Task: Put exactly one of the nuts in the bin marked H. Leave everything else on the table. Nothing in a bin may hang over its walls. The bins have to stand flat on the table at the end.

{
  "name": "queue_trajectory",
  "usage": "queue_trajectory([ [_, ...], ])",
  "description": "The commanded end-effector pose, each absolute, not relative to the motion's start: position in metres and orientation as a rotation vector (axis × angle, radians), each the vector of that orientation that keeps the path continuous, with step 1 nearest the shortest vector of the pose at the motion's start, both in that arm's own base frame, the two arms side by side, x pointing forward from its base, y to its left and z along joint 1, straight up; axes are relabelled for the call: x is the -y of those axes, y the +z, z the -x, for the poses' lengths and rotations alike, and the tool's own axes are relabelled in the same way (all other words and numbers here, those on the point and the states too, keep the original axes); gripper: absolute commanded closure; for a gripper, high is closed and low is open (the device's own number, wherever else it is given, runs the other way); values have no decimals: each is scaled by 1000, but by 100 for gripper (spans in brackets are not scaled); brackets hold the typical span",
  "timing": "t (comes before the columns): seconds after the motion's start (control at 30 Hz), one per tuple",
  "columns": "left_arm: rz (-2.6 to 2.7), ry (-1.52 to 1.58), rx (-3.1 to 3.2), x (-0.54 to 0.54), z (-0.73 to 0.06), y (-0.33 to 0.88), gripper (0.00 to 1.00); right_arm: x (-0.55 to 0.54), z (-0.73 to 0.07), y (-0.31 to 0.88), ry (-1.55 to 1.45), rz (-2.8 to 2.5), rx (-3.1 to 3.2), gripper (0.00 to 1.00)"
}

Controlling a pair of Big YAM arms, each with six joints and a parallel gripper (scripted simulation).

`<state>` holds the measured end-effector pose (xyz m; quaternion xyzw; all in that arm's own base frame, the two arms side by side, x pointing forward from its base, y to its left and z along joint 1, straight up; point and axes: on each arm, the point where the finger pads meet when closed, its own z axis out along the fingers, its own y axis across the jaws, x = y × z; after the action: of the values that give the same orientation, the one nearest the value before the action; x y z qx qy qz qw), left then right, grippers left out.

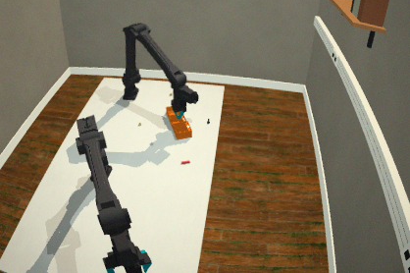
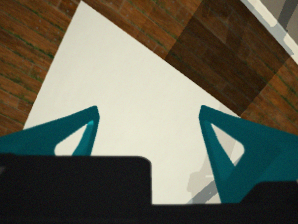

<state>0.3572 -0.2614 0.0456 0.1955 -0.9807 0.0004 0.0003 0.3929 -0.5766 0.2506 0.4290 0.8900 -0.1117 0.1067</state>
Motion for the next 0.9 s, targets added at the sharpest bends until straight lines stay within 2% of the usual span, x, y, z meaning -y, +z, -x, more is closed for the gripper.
queue_trajectory([
  [0.0, -632, 52, 3110, 269, -379, 65, 91, 577, -393, 259, -338, -1258, -2607, 0],
  [0.47, -634, 79, 3125, 269, -379, 114, 91, 577, -393, 259, -338, -1258, -2607, 0],
  [0.63, -622, -27, 3064, 255, -360, 79, 91, 577, -393, 259, -338, -1258, -2607, 0],
  [0.87, -622, 36, 3104, 236, -354, 93, 91, 577, -393, 259, -338, -1258, -2607, 0],
])
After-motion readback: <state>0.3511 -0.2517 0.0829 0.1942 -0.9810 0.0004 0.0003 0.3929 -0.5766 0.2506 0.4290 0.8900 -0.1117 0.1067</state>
